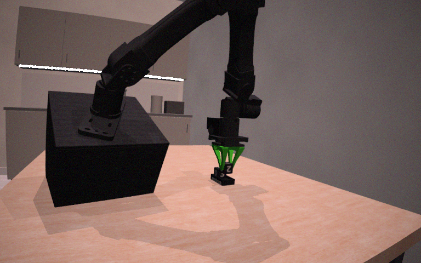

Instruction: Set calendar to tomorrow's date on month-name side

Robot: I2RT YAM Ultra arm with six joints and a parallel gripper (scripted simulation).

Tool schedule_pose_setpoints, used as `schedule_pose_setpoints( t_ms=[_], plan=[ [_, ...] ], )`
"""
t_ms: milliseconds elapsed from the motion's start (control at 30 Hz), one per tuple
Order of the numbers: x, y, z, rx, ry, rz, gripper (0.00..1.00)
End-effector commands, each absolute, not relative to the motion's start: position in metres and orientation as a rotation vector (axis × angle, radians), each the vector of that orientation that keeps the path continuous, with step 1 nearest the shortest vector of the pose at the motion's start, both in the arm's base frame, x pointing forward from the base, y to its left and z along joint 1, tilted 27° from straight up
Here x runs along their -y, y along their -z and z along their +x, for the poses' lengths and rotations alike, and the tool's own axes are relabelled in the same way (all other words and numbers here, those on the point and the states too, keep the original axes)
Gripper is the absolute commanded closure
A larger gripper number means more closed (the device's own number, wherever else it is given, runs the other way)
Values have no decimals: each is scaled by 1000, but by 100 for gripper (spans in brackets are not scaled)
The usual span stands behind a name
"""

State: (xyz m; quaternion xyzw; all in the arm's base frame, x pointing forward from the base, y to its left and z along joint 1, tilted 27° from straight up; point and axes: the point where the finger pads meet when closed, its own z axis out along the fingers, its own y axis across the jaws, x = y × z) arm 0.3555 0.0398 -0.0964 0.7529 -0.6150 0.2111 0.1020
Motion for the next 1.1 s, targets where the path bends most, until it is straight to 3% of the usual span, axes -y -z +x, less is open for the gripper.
schedule_pose_setpoints(
  t_ms=[0, 1067],
  plan=[
    [-42, 96, 358, 1816, -628, 2234, 74],
    [-38, 105, 360, 1816, -629, 2234, 74]
  ],
)
